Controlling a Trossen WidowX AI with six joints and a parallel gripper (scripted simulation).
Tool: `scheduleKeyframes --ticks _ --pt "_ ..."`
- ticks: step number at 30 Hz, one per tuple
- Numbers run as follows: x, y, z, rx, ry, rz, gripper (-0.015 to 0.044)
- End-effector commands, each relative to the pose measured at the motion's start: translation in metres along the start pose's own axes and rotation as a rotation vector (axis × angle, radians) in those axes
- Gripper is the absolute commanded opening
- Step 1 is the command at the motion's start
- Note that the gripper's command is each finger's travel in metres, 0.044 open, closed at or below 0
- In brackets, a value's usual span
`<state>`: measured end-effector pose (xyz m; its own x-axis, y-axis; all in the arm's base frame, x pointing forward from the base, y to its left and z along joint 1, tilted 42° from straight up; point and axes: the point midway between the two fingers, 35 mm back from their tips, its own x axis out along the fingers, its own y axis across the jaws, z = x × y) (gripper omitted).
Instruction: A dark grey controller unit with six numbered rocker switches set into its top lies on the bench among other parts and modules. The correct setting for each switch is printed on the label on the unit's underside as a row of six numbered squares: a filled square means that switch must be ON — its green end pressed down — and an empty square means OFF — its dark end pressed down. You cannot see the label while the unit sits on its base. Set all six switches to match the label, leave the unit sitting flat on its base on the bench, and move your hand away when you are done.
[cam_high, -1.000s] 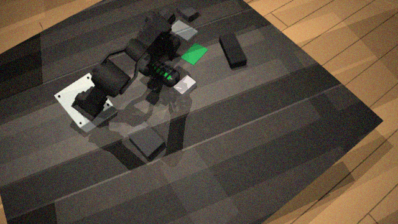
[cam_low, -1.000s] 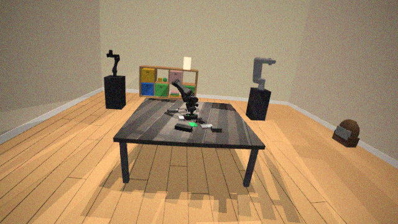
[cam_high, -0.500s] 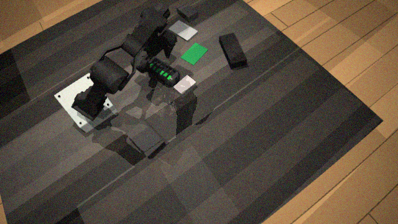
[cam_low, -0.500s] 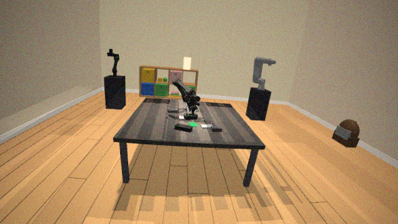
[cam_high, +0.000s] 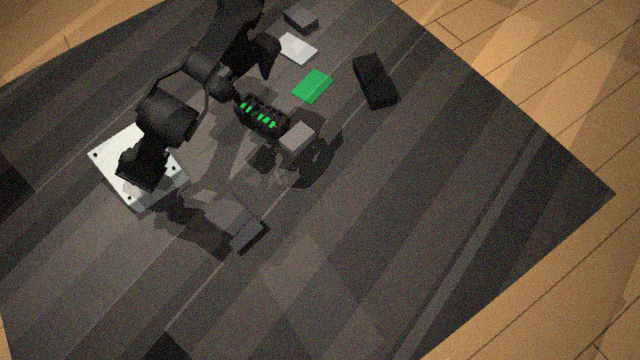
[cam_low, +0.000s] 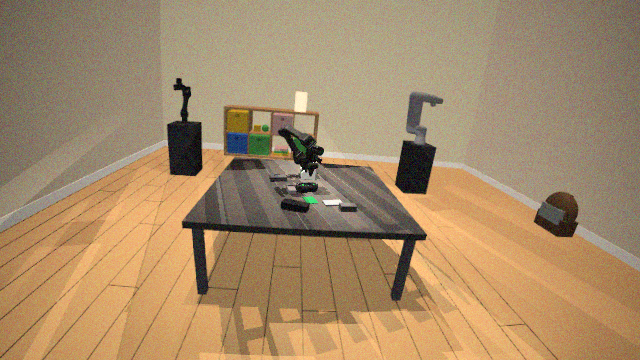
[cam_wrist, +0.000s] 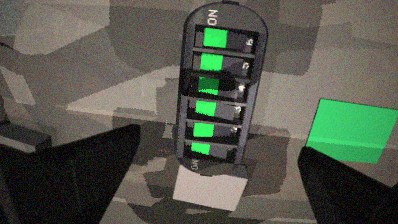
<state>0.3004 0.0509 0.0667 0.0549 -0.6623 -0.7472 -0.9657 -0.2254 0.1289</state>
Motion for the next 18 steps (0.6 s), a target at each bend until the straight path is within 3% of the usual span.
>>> scheduleKeyframes --ticks 1,14,18 --pt "-0.0005 0.0009 0.0003 0.003 -0.005 0.006 0.0335" --pt "-0.0005 0.0009 0.0003 0.003 -0.005 0.006 0.0000" --pt "-0.0005 0.0009 0.0003 0.003 -0.005 0.006 0.0000"
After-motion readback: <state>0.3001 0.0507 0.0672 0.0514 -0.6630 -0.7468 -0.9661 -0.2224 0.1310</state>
